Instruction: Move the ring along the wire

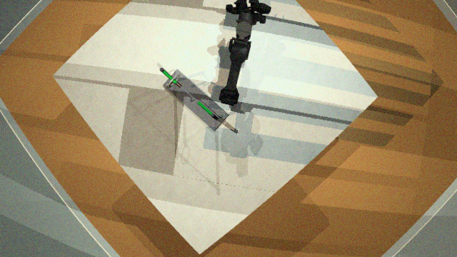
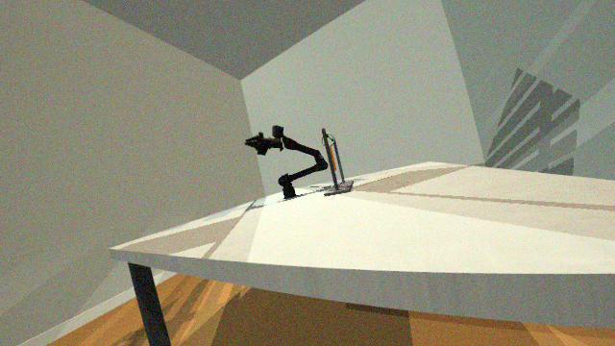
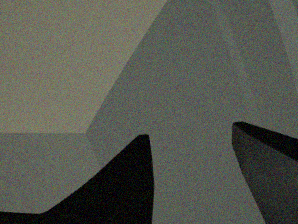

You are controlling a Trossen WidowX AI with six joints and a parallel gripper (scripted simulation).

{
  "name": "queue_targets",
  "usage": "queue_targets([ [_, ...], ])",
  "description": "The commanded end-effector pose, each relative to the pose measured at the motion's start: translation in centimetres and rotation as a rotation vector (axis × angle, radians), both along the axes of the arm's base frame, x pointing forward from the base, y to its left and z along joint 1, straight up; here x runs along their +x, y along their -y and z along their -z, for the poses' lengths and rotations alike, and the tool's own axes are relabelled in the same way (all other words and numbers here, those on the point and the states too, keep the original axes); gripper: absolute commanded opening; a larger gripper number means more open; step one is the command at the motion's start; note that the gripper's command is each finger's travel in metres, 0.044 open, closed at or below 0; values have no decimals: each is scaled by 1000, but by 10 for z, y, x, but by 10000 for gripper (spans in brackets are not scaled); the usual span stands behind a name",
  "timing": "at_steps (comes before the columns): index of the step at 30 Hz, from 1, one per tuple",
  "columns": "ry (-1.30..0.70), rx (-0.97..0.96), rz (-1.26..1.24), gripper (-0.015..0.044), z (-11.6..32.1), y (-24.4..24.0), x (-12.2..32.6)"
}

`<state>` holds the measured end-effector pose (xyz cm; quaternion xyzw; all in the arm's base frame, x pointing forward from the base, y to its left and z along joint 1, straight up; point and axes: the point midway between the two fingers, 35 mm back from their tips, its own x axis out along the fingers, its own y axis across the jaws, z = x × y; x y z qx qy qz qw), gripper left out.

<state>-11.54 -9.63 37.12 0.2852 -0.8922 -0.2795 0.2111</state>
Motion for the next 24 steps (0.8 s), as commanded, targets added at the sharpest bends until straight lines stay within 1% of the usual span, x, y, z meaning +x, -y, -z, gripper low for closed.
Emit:
queue_targets([
  [1,-99,176,-136,160,18,33,2],
  [7,-344,418,-373,160,47,82,24],
  [13,-655,579,-609,160,79,120,62],
  [19,-1018,643,-829,160,114,143,112],
  [24,-1346,610,-986,160,144,148,159],
])
